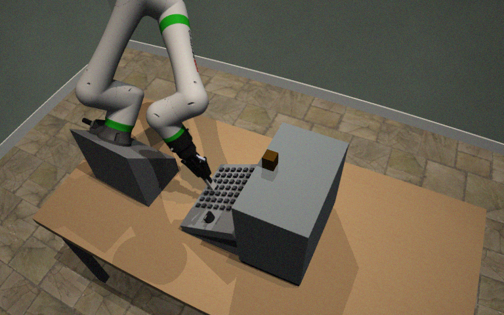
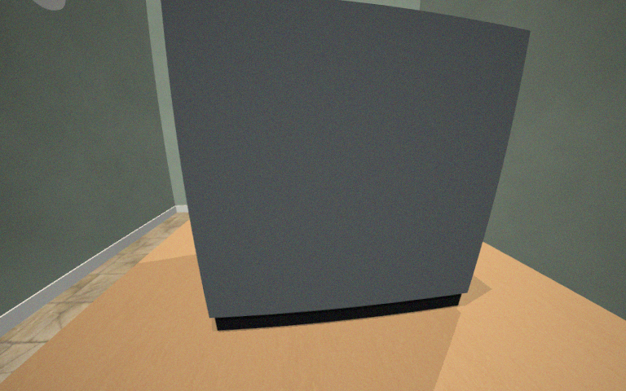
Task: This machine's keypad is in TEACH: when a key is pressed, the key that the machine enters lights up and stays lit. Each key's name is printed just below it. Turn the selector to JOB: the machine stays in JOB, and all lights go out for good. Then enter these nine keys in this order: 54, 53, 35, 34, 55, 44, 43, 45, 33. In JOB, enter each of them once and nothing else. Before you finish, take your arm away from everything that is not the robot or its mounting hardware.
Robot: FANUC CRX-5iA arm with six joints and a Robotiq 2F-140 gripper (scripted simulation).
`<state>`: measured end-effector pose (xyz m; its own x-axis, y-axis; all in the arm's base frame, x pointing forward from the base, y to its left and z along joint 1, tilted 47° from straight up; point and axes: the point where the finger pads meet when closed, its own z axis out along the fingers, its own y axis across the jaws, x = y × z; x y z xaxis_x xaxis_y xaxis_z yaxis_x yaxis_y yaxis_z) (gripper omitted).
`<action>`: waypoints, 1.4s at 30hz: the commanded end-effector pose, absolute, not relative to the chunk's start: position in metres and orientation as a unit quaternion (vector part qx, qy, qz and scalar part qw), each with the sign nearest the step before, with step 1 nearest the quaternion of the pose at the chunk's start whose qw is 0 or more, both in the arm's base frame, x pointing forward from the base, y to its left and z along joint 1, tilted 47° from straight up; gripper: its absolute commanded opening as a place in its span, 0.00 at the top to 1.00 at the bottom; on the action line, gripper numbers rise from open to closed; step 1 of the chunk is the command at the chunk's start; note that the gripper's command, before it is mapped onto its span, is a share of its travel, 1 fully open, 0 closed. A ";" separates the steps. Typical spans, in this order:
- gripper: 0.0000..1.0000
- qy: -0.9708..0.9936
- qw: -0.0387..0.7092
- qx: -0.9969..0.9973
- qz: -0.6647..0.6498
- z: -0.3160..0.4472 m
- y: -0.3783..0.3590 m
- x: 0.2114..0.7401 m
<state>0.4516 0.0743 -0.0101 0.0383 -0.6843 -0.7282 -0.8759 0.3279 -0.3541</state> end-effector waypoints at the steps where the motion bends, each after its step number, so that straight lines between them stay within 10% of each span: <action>1: 1.00 0.685 0.442 -0.569 0.108 -0.009 0.075 0.452; 42: 1.00 0.685 0.442 -0.569 0.108 0.002 0.111 0.461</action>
<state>0.4611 0.1113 0.0021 0.0381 -0.6843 -0.7282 -0.8753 0.3287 -0.3547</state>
